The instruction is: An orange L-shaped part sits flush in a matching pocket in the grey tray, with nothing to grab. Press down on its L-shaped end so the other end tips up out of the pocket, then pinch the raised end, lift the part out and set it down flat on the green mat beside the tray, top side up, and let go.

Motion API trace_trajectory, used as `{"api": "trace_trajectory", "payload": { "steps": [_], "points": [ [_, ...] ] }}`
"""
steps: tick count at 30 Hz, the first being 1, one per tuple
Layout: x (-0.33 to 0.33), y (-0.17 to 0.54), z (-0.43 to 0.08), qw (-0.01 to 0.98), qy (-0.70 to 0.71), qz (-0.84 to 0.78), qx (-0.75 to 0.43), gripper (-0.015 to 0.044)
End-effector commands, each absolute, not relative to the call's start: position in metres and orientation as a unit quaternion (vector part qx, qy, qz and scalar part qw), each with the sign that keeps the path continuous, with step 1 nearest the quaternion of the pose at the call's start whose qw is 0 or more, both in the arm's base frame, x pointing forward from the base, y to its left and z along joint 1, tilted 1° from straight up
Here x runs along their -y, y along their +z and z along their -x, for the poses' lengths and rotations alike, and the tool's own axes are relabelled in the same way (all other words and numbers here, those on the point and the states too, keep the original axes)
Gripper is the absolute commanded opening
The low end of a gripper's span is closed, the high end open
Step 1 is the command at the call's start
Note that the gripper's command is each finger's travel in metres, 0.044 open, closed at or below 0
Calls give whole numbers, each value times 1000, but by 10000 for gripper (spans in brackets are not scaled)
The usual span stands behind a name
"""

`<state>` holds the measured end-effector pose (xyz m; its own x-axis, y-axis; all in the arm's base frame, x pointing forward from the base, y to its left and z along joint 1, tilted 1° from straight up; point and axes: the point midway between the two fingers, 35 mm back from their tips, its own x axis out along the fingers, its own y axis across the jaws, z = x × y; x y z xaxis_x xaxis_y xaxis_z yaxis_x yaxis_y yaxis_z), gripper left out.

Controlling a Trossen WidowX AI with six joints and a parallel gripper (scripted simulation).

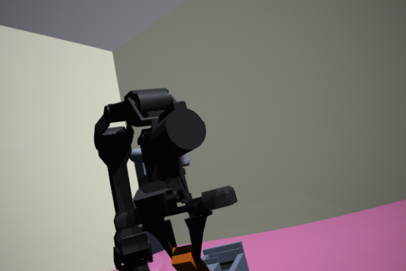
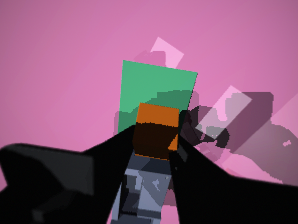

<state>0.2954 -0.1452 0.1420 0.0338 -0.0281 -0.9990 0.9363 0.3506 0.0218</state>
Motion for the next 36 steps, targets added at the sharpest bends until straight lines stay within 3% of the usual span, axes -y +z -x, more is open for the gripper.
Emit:
{"api": "trace_trajectory", "payload": {
  "steps": [1, 36],
  "points": [
    [145, 134, -295, 596, -403, -401, -568, 0],
    [145, 97, -296, 596, -403, -401, -568, 0]
  ]
}}
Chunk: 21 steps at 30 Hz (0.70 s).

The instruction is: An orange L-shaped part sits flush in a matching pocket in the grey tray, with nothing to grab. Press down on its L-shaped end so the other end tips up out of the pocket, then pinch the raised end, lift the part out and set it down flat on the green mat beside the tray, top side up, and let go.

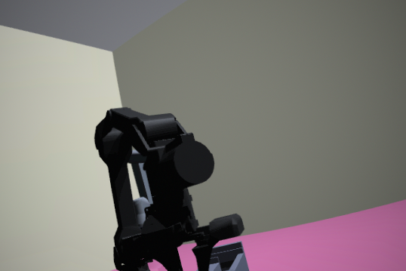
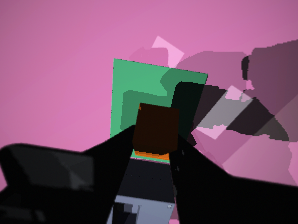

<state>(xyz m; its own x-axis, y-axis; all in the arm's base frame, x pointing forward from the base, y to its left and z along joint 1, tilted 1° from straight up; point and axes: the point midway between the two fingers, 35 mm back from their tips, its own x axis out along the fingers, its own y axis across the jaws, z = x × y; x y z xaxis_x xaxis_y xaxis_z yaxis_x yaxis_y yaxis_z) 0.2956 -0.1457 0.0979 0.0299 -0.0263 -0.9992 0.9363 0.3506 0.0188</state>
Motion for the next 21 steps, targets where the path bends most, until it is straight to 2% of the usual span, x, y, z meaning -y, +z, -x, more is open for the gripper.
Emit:
{"api": "trace_trajectory", "payload": {
  "steps": [1, 8, 21],
  "points": [
    [145, 97, -296, 596, -403, -401, -568, 0],
    [146, 98, -296, 595, -405, -401, -567, 0],
    [146, 116, -297, 595, -404, -401, -567, 341]
  ]
}}
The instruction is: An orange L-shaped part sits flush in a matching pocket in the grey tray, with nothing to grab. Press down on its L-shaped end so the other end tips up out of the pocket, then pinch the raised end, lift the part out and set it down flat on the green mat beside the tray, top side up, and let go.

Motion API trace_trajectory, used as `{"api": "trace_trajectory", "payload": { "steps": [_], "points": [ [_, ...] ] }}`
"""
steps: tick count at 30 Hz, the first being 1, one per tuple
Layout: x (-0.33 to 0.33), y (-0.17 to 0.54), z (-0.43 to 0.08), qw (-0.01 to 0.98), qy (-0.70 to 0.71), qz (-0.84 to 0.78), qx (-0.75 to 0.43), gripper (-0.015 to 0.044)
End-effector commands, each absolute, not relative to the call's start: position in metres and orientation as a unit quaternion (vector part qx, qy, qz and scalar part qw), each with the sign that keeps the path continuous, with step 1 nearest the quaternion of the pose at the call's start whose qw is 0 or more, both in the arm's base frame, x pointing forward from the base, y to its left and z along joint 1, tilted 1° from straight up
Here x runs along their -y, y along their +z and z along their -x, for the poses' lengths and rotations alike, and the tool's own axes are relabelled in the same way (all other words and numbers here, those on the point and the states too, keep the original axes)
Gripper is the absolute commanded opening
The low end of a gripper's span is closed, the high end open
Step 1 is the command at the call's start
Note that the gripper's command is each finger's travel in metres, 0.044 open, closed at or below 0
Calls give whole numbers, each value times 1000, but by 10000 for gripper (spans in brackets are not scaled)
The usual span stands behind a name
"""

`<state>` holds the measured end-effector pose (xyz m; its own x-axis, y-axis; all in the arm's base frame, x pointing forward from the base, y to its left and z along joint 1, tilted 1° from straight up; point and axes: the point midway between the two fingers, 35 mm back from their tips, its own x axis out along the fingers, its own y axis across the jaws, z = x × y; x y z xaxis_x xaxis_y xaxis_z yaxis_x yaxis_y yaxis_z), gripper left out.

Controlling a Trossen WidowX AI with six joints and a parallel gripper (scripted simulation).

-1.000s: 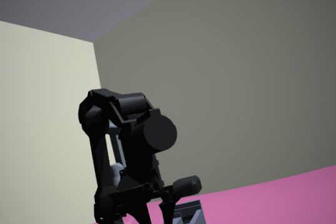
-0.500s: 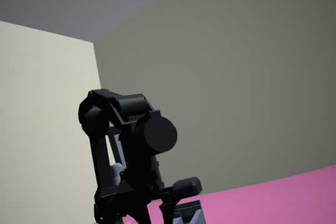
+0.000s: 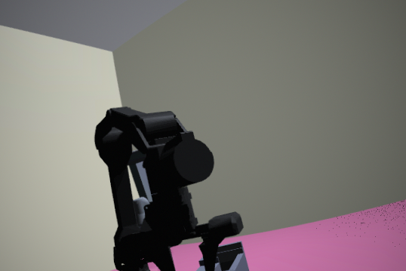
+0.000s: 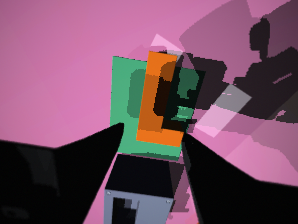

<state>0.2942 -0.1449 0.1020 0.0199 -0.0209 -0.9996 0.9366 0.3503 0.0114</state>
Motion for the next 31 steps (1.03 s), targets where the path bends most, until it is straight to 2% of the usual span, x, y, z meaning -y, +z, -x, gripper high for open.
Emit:
{"api": "trace_trajectory", "payload": {
  "steps": [1, 3, 8, 31],
  "points": [
    [146, 124, -298, 595, -404, -401, -567, 367],
    [146, 144, -298, 595, -404, -401, -567, 400],
    [143, 185, -293, 596, -403, -401, -568, 400],
    [144, 181, -294, 599, -403, -401, -563, 400]
  ]
}}
